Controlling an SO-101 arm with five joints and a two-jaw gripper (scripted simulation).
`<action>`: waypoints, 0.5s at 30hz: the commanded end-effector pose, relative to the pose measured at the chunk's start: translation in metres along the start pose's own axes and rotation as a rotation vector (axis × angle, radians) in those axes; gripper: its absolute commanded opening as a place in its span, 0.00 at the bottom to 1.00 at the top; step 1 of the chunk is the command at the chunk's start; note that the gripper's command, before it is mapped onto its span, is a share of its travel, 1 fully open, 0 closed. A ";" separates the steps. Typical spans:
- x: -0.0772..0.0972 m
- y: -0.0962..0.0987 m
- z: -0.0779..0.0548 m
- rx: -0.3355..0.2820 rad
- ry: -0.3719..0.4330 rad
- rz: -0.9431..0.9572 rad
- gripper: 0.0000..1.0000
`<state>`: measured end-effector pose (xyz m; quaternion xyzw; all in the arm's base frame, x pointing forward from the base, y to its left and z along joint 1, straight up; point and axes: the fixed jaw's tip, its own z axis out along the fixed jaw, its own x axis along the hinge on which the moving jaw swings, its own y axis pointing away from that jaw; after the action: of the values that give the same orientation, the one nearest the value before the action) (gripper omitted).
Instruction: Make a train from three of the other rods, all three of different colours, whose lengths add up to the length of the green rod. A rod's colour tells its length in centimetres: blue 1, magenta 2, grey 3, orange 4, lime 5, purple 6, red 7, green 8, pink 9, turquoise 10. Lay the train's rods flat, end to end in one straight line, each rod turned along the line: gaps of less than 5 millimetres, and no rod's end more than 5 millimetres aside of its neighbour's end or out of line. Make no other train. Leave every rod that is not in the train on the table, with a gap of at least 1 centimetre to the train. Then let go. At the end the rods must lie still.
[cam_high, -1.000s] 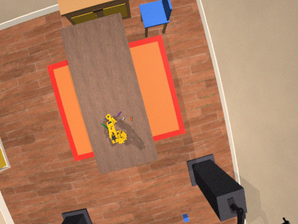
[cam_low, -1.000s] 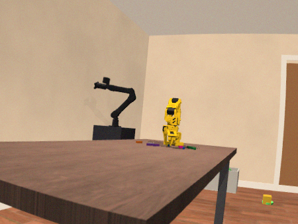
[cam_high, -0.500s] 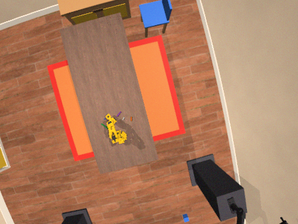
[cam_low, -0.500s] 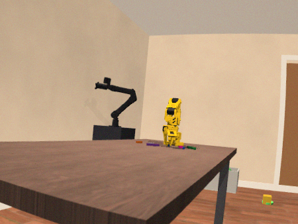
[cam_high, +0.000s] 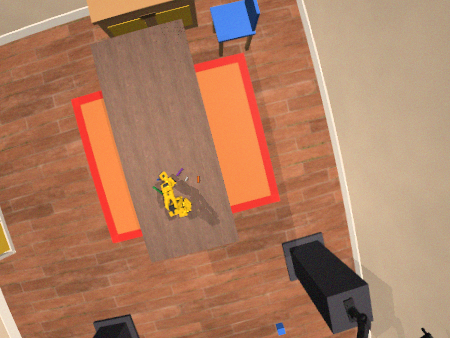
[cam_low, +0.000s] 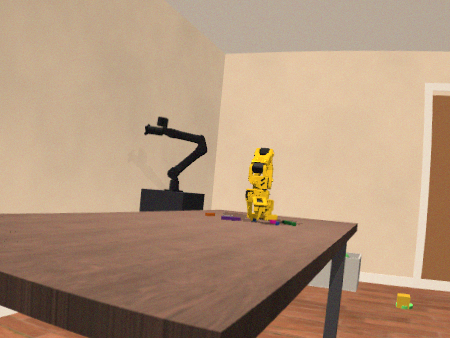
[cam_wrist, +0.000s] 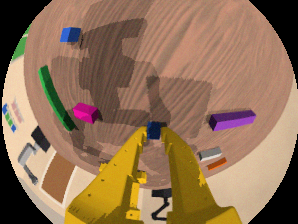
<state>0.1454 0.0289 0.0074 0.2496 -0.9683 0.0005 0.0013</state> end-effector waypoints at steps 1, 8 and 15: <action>-0.009 -0.004 -0.007 0.019 -0.054 0.006 0.07; -0.009 -0.004 -0.007 0.019 -0.054 0.006 0.12; -0.009 -0.004 -0.007 0.019 -0.054 0.006 0.15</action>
<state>0.1454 0.0289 0.0074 0.2496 -0.9683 0.0005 0.0013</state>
